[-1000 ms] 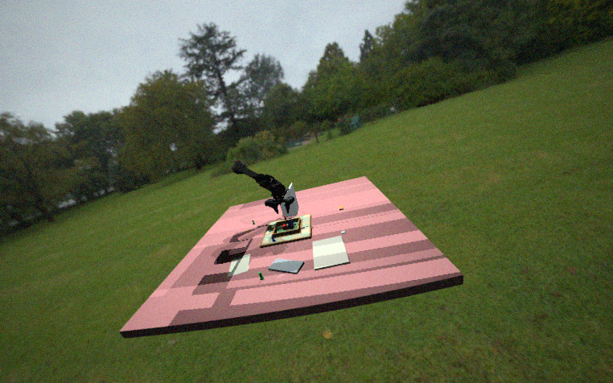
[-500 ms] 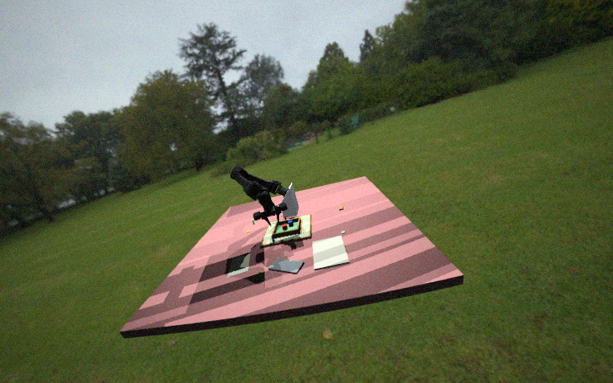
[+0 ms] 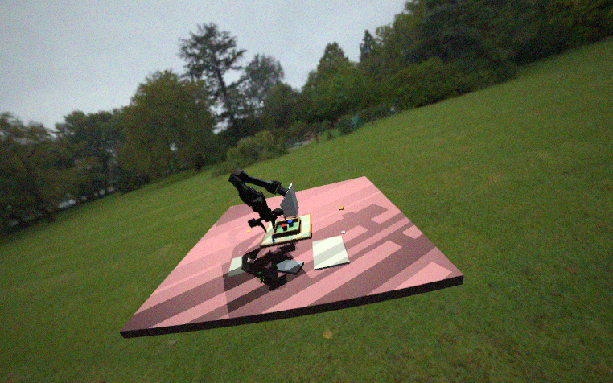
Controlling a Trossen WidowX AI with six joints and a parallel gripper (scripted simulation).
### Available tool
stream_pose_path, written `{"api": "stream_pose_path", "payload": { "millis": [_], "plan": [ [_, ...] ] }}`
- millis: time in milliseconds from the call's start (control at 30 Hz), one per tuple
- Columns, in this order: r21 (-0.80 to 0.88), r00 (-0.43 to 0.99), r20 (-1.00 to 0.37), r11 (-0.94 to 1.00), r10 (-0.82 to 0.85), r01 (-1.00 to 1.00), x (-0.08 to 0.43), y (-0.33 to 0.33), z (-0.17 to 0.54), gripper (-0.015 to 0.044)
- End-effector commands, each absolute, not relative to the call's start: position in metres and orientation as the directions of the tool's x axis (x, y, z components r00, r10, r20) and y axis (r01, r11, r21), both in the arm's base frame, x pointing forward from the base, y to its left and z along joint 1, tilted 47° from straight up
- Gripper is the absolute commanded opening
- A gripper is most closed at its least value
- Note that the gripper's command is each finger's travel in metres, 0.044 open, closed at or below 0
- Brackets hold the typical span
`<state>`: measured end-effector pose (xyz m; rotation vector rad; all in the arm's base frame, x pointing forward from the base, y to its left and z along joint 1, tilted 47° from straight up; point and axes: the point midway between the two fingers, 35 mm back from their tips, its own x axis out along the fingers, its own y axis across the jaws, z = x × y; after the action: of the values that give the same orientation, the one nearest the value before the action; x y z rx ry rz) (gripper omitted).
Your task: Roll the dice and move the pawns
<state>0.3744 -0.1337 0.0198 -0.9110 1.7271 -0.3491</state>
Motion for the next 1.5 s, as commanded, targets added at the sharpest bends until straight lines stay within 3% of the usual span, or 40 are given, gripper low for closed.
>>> {"api": "stream_pose_path", "payload": {
  "millis": [0,967,1167,1467],
  "plan": [
    [-0.633,-0.115,-0.678,0.657,-0.726,-0.410,0.371,-0.143,0.012,0.0200],
    [-0.634,-0.116,-0.677,0.655,-0.727,-0.410,0.366,-0.173,-0.016,0.0200],
    [-0.634,-0.116,-0.677,0.655,-0.727,-0.410,0.366,-0.173,-0.016,0.0043],
    [-0.634,-0.114,-0.678,0.656,-0.726,-0.409,0.368,-0.169,-0.013,0.0000]
  ]
}}
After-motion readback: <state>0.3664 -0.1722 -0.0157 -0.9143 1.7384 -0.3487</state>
